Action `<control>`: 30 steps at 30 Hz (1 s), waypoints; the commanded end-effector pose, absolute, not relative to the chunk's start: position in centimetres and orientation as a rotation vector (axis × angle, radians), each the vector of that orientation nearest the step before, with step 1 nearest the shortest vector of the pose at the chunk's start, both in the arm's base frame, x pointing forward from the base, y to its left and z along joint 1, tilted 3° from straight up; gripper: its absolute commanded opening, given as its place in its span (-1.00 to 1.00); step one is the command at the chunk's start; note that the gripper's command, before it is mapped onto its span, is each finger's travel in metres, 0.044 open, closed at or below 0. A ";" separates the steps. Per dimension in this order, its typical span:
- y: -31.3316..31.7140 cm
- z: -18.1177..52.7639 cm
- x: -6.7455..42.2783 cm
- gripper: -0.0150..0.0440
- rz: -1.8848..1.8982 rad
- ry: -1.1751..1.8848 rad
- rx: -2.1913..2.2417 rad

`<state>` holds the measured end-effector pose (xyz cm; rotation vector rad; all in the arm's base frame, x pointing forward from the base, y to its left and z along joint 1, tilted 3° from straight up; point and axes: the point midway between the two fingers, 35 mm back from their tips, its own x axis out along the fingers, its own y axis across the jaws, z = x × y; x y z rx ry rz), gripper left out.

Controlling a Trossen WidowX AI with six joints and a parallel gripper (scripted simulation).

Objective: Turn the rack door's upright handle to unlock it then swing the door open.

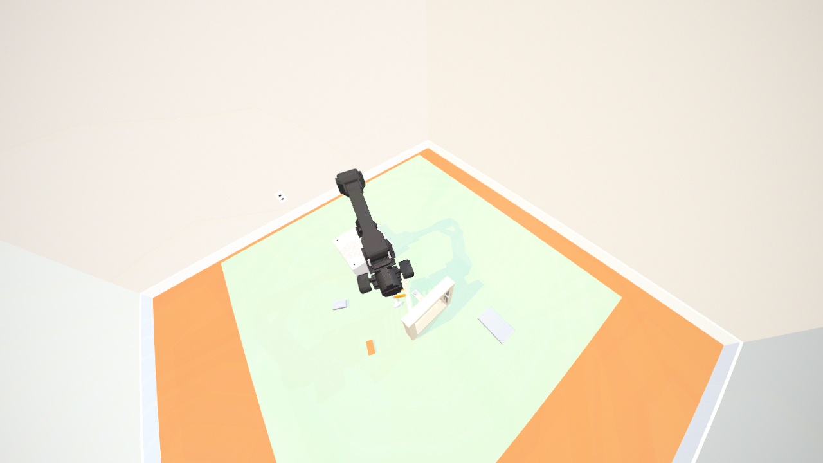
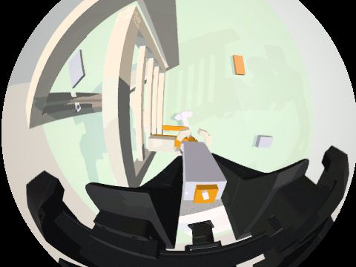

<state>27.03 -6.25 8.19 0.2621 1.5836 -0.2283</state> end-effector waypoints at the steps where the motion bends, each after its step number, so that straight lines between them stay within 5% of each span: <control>1: -6.7 8.1 27.1 -0.43 -0.172 1.587 0.209; 30: -12.4 8.0 28.0 -0.43 0.166 1.585 -0.129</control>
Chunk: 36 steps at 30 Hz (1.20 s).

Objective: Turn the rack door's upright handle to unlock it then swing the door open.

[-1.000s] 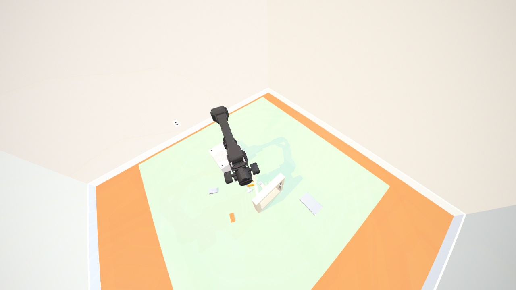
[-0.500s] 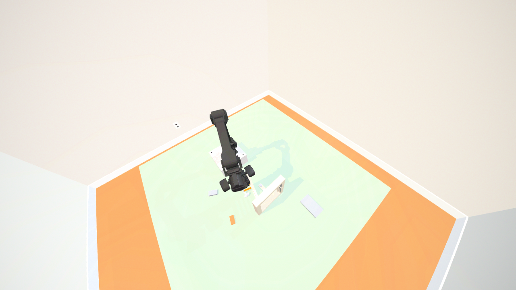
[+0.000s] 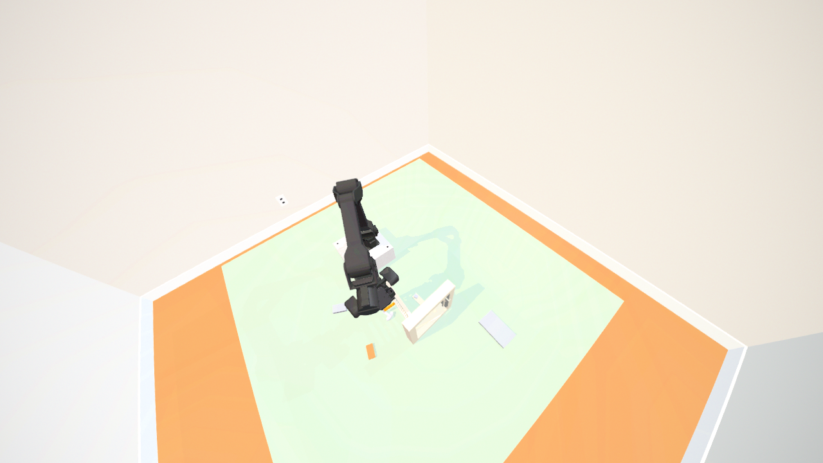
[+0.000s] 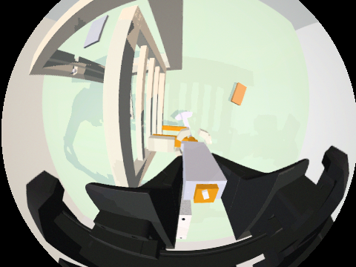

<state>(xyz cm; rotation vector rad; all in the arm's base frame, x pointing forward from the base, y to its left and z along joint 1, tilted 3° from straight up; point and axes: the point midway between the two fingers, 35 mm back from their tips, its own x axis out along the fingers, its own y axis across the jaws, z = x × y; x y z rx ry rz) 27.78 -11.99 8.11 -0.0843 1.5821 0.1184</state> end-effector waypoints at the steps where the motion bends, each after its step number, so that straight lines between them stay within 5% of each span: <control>1: -12.6 8.0 28.1 -0.43 0.180 1.584 -0.142; 20: -13.5 8.0 28.4 -0.43 0.233 1.578 -0.195; 30: -13.5 8.0 28.4 0.46 0.233 1.578 -0.195; 36: -13.5 8.4 28.5 0.49 0.233 1.578 -0.196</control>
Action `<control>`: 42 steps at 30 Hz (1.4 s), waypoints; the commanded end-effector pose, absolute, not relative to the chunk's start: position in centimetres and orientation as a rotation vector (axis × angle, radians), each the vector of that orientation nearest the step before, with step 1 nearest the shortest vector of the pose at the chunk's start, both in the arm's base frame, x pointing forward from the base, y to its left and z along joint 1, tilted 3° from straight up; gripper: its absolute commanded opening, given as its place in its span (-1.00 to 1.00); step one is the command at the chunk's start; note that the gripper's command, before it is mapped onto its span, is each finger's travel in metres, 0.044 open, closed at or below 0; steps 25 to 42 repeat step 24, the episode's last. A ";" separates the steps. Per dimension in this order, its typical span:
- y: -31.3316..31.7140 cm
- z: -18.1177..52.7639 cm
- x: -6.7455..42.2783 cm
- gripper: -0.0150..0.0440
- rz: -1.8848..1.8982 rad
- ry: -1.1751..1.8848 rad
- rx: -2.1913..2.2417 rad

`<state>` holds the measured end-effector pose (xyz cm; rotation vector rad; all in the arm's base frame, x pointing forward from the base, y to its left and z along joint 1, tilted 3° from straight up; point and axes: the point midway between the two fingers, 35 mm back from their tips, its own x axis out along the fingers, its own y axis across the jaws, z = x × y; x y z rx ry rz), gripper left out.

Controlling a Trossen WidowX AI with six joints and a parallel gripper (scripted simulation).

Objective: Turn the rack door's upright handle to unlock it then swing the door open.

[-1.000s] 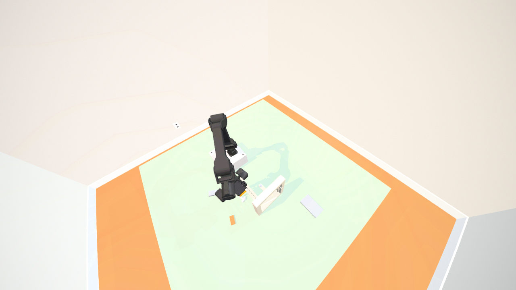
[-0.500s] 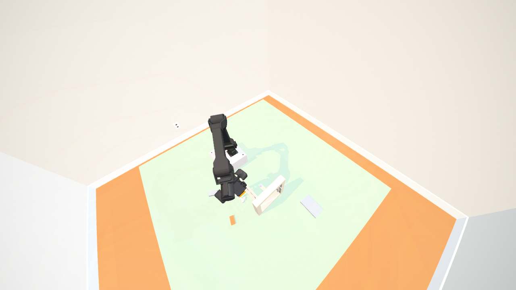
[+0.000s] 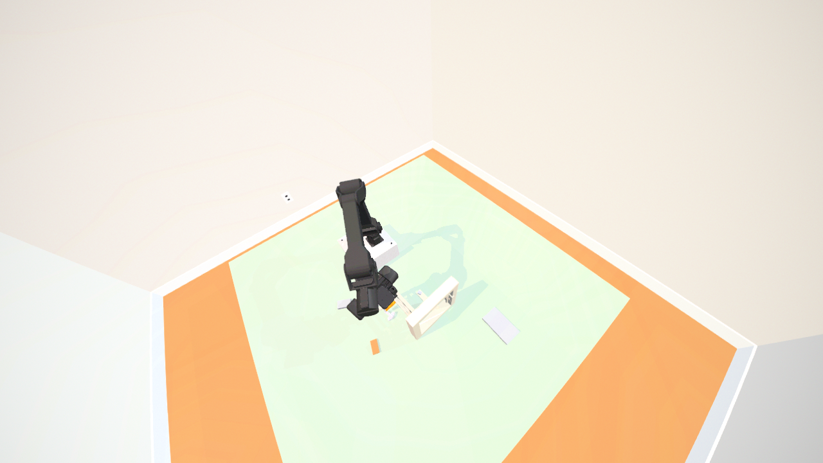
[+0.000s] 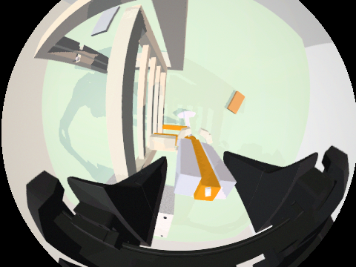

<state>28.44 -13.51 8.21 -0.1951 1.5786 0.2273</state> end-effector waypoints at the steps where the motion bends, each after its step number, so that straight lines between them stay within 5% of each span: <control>1: -13.5 8.6 28.5 0.49 0.233 1.578 -0.196; 42: -13.7 11.7 28.7 0.49 0.233 1.578 -0.196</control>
